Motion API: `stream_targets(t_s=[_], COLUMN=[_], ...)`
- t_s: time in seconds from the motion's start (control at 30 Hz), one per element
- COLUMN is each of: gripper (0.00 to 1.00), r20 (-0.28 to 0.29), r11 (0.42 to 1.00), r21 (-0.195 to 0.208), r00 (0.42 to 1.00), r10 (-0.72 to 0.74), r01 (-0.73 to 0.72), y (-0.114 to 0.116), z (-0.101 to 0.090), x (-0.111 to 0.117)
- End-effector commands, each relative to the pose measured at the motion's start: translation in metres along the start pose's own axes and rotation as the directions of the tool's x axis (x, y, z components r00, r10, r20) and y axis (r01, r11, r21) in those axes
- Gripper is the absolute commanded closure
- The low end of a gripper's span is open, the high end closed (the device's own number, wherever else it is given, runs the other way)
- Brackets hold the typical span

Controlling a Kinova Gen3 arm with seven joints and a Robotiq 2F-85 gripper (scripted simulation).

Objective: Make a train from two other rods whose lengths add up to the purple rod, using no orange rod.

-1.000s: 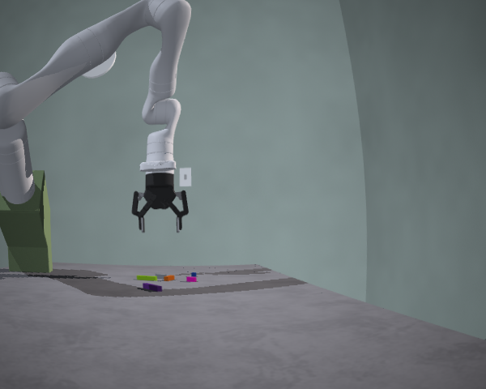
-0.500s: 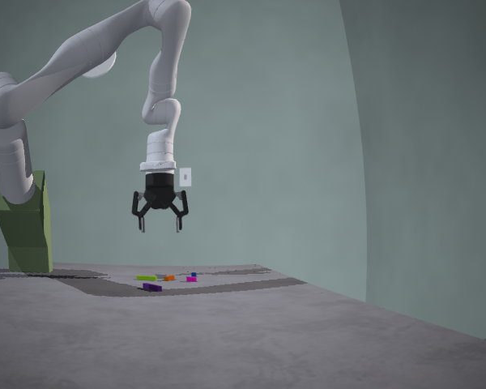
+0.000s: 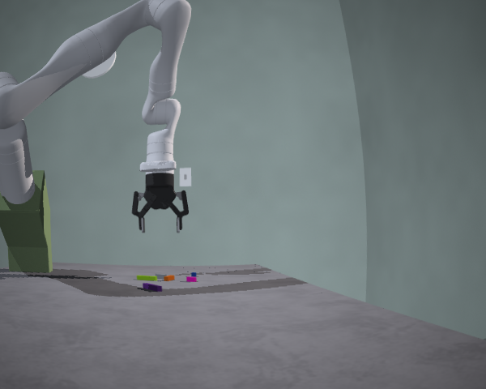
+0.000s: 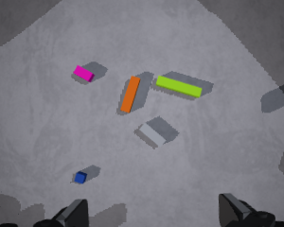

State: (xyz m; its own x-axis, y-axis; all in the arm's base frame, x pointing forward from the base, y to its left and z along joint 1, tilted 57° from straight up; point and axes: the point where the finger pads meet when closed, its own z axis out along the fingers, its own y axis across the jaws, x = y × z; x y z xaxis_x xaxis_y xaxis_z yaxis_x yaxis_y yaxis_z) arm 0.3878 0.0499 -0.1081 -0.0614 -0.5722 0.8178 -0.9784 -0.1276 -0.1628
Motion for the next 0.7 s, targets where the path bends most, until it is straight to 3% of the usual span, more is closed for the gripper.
stream_targets(t_s=[0.0, 0.2, 0.4, 0.67], gripper=[0.00, 0.00, 0.00, 0.00], r20=[-0.001, -0.006, -0.002, -0.001], r11=[1.000, 1.000, 1.000, 1.000], r21=[0.005, 0.020, 0.005, 0.000], r00=[1.000, 1.000, 1.000, 1.000], r10=[0.002, 0.003, 0.002, 0.001], r01=[-0.002, -0.003, -0.002, -0.001], y=[-0.004, -0.014, -0.004, -0.001], z=[0.002, 0.020, 0.036, 0.038], x=[0.011, 0.082, 0.148, 0.158])
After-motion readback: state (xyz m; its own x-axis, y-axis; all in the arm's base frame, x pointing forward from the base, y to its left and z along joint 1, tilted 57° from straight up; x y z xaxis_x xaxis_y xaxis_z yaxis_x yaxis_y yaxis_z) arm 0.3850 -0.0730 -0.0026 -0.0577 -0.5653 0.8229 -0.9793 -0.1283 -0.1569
